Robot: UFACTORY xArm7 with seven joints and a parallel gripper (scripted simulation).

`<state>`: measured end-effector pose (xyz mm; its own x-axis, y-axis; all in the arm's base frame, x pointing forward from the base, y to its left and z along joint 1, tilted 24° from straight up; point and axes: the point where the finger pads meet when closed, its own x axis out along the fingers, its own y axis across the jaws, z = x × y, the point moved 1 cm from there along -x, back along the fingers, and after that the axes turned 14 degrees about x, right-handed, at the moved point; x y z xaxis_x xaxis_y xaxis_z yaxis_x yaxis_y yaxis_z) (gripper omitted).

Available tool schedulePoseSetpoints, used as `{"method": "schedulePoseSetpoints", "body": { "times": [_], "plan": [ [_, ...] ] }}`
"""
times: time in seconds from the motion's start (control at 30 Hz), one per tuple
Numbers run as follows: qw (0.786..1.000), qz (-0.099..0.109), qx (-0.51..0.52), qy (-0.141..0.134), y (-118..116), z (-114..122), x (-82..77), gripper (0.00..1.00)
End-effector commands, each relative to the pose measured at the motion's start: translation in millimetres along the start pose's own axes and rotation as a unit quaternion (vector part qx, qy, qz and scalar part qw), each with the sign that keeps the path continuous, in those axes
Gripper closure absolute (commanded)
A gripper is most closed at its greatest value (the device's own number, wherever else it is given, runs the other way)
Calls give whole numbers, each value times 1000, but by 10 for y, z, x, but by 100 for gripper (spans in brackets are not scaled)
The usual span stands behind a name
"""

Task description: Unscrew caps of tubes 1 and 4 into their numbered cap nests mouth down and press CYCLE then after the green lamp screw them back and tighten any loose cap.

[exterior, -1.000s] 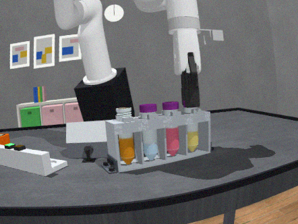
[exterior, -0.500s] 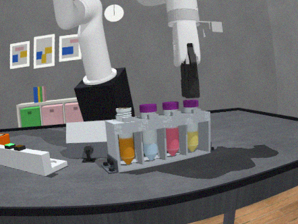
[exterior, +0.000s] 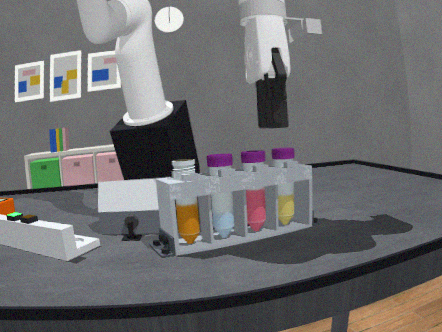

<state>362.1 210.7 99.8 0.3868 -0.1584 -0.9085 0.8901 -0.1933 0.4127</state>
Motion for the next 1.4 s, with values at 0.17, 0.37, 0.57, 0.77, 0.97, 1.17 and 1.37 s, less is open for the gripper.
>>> {"method": "schedulePoseSetpoints", "body": {
  "times": [0.17, 0.37, 0.57, 0.77, 0.97, 1.17, 1.37],
  "plan": [
    [970, -3, -241, 5, 89, 482, -24, 54],
    [937, -2, -349, 5, 124, 707, -21, 54],
    [890, -1, -456, 5, 161, 939, -18, 54],
    [858, -2, -513, 6, 212, 1267, -14, 54],
    [858, -2, -513, 6, 256, 1546, -12, 54],
    [858, -2, -513, 6, 307, 1871, -9, 54],
    [858, -2, -513, 5, 350, 2149, -6, 54]
  ]
}}
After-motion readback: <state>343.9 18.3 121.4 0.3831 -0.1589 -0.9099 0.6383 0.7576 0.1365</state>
